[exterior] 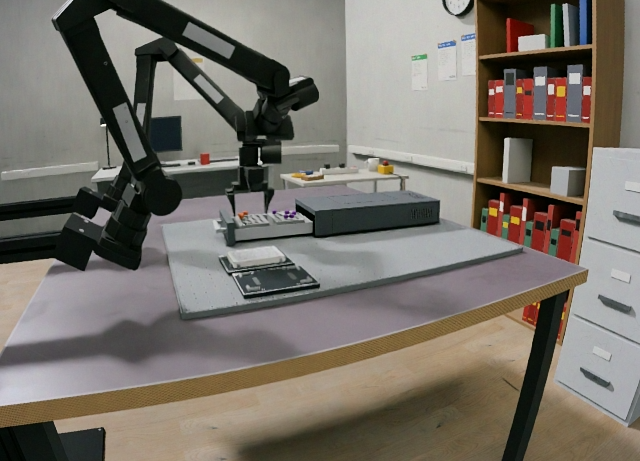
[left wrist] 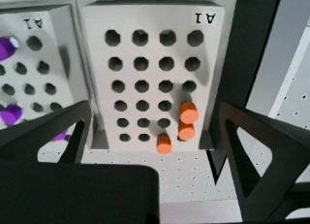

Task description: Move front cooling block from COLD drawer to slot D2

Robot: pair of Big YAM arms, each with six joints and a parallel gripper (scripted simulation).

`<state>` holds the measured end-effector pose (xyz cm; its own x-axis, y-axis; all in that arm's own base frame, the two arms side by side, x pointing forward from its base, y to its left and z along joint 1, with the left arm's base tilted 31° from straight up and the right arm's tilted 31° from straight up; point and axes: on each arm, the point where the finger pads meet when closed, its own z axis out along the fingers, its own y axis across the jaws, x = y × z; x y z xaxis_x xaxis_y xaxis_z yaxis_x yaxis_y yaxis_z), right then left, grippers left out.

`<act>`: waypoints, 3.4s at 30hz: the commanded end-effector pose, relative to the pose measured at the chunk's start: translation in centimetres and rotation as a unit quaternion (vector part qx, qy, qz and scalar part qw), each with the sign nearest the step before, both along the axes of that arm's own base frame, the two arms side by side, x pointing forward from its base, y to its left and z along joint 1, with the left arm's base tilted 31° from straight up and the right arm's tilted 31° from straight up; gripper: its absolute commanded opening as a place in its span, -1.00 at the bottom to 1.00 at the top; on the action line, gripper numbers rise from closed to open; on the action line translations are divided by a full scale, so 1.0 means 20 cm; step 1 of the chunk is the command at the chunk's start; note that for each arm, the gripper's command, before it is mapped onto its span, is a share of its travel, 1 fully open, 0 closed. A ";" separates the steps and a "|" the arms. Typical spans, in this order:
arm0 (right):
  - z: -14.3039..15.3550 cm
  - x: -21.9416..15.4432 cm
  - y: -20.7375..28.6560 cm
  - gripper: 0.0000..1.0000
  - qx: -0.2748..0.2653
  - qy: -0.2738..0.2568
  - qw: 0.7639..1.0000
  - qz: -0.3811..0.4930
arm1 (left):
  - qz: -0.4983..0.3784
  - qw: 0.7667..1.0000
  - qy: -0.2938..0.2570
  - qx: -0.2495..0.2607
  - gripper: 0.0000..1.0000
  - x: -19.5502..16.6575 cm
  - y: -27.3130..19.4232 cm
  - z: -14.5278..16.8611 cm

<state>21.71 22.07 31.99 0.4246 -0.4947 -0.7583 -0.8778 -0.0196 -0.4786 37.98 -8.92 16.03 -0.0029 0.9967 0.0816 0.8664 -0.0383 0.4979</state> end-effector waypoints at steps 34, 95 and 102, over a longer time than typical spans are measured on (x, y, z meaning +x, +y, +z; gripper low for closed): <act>0.18 0.02 0.04 1.00 0.010 -0.035 0.999 0.012 | -0.001 1.000 -0.009 0.000 0.86 0.17 0.02 -0.17; 0.18 0.02 0.04 1.00 0.010 -0.035 0.999 0.012 | -0.003 1.000 -0.008 -0.004 0.68 -0.39 0.01 0.20; 0.18 0.02 0.04 1.00 0.010 -0.035 0.999 0.012 | 0.019 1.000 -0.005 -0.020 0.68 -0.53 -0.01 0.09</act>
<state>21.71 22.07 31.98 0.4246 -0.4948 -0.7582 -0.8778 -0.0198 -0.4787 29.56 -7.86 16.74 -0.0210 0.9952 0.0955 0.8910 -0.0247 0.4533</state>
